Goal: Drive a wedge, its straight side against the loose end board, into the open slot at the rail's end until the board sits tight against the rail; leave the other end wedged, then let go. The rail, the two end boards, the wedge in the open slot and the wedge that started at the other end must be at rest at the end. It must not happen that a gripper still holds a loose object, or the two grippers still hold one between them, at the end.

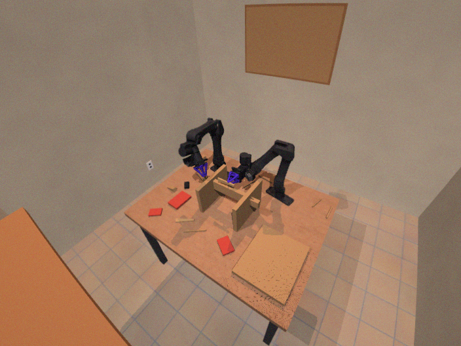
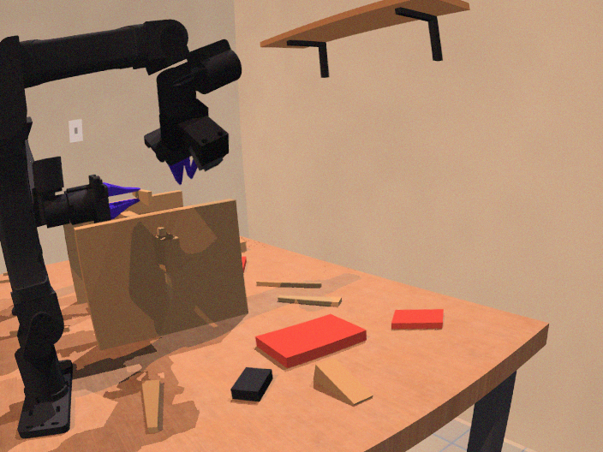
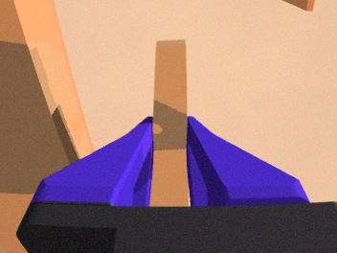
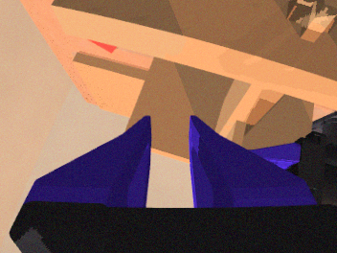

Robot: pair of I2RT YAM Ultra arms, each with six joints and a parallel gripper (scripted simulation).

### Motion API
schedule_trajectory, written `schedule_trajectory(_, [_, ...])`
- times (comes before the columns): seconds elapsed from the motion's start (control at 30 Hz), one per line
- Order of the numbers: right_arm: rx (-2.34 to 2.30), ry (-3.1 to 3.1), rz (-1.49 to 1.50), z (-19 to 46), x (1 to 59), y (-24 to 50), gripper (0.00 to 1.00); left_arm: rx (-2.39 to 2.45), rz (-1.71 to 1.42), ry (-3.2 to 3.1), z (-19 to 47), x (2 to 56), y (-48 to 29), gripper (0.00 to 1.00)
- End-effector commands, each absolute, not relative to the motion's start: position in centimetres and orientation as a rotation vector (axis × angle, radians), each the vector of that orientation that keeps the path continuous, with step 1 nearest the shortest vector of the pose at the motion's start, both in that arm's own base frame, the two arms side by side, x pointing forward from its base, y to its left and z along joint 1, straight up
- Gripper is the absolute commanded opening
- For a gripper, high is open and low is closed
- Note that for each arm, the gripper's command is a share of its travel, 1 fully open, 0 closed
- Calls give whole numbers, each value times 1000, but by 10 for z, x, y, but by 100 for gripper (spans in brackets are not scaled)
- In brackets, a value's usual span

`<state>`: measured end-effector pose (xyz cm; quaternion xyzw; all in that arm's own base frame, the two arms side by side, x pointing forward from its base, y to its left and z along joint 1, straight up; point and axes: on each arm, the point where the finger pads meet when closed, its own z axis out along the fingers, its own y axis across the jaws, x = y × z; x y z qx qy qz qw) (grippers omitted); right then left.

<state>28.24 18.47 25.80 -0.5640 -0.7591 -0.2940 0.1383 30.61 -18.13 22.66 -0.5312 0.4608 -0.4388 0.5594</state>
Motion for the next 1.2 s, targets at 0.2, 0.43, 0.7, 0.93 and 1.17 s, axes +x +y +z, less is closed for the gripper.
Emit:
schedule_trajectory(0.2, [-1628, -2085, -768, 272, 259, 206, 20, -1271, -1067, 1046, 247, 308, -180, 2])
schedule_trajectory(0.43, [-1631, -1998, -651, 272, 238, 221, 20, -1271, -1067, 1046, 247, 308, -180, 2])
schedule_trajectory(0.7, [-1628, -1972, -595, 271, 229, 229, 20, -1271, -1067, 1046, 247, 308, -180, 2])
schedule_trajectory(0.93, [-1590, -2017, -691, 284, 229, 233, 20, -1271, -1067, 1046, 247, 308, -180, 2])
schedule_trajectory(1.17, [-1608, -2005, -644, 268, 228, 234, 20, -1271, -1067, 1046, 247, 308, -180, 2])
